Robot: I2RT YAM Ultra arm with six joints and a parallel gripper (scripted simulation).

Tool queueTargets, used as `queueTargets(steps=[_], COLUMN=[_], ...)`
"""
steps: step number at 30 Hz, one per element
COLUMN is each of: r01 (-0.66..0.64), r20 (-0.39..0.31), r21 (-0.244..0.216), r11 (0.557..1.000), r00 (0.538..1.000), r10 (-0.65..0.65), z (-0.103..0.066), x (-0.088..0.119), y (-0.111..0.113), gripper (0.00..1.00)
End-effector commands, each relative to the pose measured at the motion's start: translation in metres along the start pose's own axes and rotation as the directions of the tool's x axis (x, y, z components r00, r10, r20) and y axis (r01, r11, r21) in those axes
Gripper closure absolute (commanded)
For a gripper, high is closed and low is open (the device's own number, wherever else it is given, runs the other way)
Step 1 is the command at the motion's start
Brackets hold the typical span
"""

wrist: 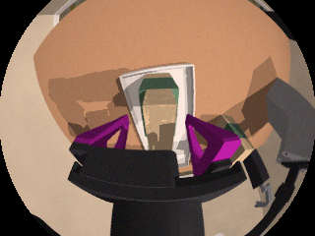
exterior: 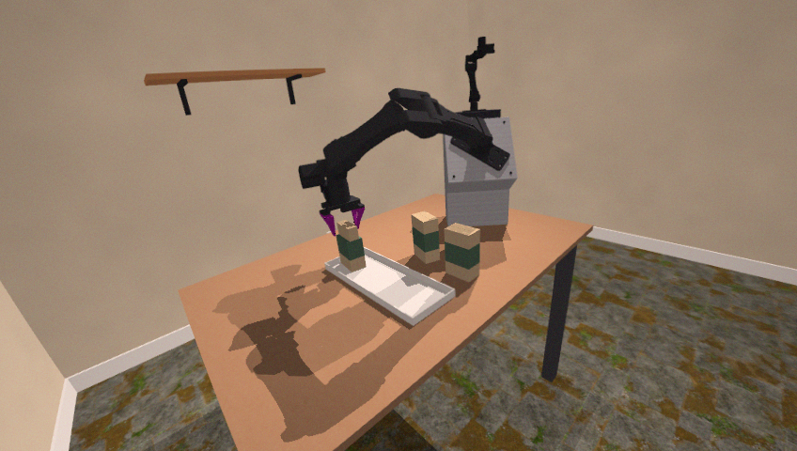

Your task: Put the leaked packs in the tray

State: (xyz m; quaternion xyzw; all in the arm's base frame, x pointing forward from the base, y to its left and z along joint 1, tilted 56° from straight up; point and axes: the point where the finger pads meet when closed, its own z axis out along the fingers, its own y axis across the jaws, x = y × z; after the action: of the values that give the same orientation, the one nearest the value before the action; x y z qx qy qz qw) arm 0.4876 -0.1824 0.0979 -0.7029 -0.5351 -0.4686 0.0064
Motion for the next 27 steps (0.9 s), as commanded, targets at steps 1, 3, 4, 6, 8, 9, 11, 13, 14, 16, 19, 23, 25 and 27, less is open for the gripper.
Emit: queueTargets(steps=[1, 3, 4, 6, 8, 9, 11, 13, 14, 16, 19, 23, 25, 27], r01=[-0.012, -0.012, -0.012, -0.012, -0.012, -0.012, -0.012, -0.012, -0.012, -0.012, -0.012, -0.012, -0.012, -0.012], r20=[0.027, 0.027, 0.027, 0.027, 0.027, 0.027, 0.027, 0.027, 0.027, 0.027, 0.027, 0.027, 0.027, 0.027], r21=[-0.024, -0.024, -0.024, -0.024, -0.024, -0.024, -0.024, -0.024, -0.024, -0.024, -0.024, -0.024, -0.024, -0.024], r11=[1.0, 1.0, 1.0, 1.0, 1.0, 1.0, 1.0, 1.0, 1.0, 1.0, 1.0, 1.0, 1.0, 1.0], r00=[1.0, 1.0, 1.0, 1.0, 1.0, 1.0, 1.0, 1.0, 1.0, 1.0, 1.0, 1.0, 1.0, 1.0], r10=[0.013, 0.013, 0.013, 0.013, 0.013, 0.013, 0.013, 0.013, 0.013, 0.013, 0.013, 0.013, 0.013, 0.013], z=[-0.0116, -0.0116, -0.0116, -0.0116, -0.0116, -0.0116, -0.0116, -0.0116, -0.0116, -0.0116, -0.0116, -0.0116, -0.0116, -0.0116], x=[-0.0111, -0.0111, -0.0111, -0.0111, -0.0111, -0.0111, -0.0111, -0.0111, -0.0111, -0.0111, -0.0111, -0.0111, -0.0111, -0.0111], y=[0.0032, 0.0032, 0.0032, 0.0032, 0.0032, 0.0032, 0.0032, 0.0032, 0.0032, 0.0032, 0.0032, 0.0032, 0.0032, 0.0032], gripper=[0.21, 0.21, 0.21, 0.21, 0.21, 0.21, 0.21, 0.21, 0.21, 0.21, 0.21, 0.21, 0.21, 0.21])
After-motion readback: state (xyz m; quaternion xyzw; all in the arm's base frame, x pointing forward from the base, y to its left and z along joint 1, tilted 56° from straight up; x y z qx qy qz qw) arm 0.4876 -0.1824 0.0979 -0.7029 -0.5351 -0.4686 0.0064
